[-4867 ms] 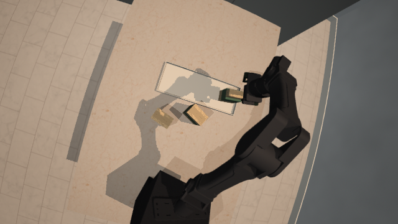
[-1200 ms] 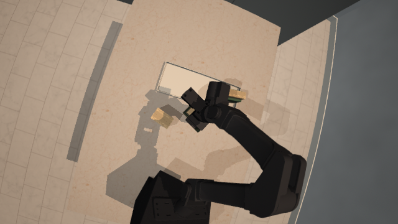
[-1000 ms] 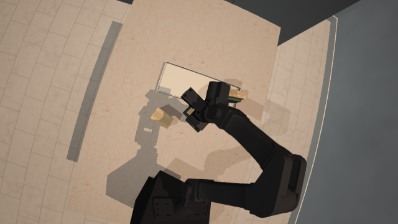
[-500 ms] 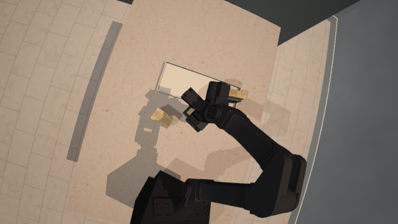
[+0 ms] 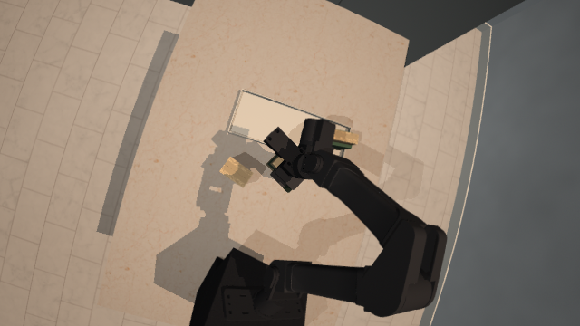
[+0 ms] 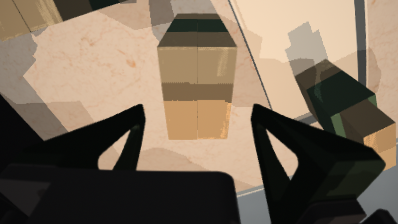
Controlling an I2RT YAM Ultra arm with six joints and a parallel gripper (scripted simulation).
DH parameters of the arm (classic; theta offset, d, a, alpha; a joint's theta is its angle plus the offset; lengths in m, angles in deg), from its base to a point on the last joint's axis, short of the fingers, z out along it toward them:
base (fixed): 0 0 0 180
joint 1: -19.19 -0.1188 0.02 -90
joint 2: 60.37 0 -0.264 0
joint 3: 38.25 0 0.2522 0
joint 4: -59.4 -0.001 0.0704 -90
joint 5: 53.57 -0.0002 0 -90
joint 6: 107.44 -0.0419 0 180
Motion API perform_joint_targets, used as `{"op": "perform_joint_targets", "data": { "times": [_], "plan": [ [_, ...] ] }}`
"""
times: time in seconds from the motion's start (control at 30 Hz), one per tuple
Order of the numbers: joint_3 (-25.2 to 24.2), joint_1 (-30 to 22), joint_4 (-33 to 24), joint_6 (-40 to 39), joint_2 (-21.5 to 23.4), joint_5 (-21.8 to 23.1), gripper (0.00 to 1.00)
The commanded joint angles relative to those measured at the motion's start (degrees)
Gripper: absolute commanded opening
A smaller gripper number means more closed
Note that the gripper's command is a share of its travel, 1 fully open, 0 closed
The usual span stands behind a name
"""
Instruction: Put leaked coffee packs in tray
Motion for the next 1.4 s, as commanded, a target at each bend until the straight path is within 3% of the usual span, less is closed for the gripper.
{"op": "perform_joint_targets", "data": {
  "times": [0.0, 0.3, 1.1, 1.37],
  "plan": [
    [0.7, -0.9, 0.3, -0.2, -0.6, 0.5, 0.79],
    [0.2, -0.8, 0.9, 0.0, -0.5, 0.6, 0.79],
    [-2.6, 4.1, 12.0, 2.9, -9.8, 3.4, 0.79],
    [-2.6, 4.4, 13.4, 3.2, -10.2, 3.7, 0.79]
  ]
}}
